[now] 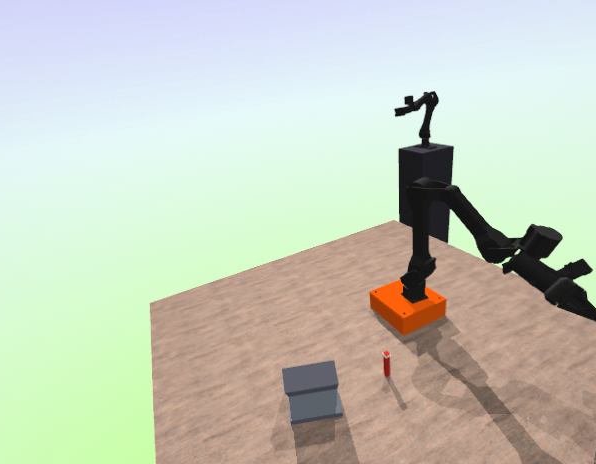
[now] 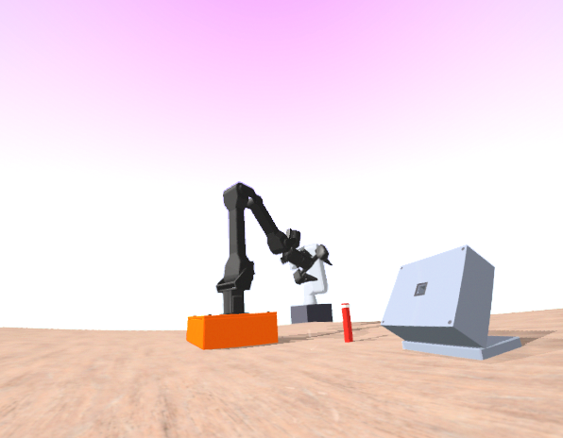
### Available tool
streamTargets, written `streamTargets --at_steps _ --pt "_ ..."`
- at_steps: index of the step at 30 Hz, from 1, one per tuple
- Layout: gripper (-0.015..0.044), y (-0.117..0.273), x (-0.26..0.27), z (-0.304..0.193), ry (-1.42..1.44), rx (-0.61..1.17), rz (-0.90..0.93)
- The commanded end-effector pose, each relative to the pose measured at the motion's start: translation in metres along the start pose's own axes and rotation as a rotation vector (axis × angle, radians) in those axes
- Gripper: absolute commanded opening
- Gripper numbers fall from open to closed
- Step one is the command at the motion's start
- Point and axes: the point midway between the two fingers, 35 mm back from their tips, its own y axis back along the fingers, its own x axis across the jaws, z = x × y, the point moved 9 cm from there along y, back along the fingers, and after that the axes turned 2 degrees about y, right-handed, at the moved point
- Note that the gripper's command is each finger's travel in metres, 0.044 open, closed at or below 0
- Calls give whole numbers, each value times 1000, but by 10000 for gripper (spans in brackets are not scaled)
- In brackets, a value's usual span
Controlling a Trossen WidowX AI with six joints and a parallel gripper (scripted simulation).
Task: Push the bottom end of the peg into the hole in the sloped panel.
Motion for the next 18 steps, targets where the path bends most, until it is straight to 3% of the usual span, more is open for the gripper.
streamTargets --at_steps 1,18 --pt "440 -6 -12 -12 -52 66 -7" --pt "440 -16 -63 -62 -271 323 -71"
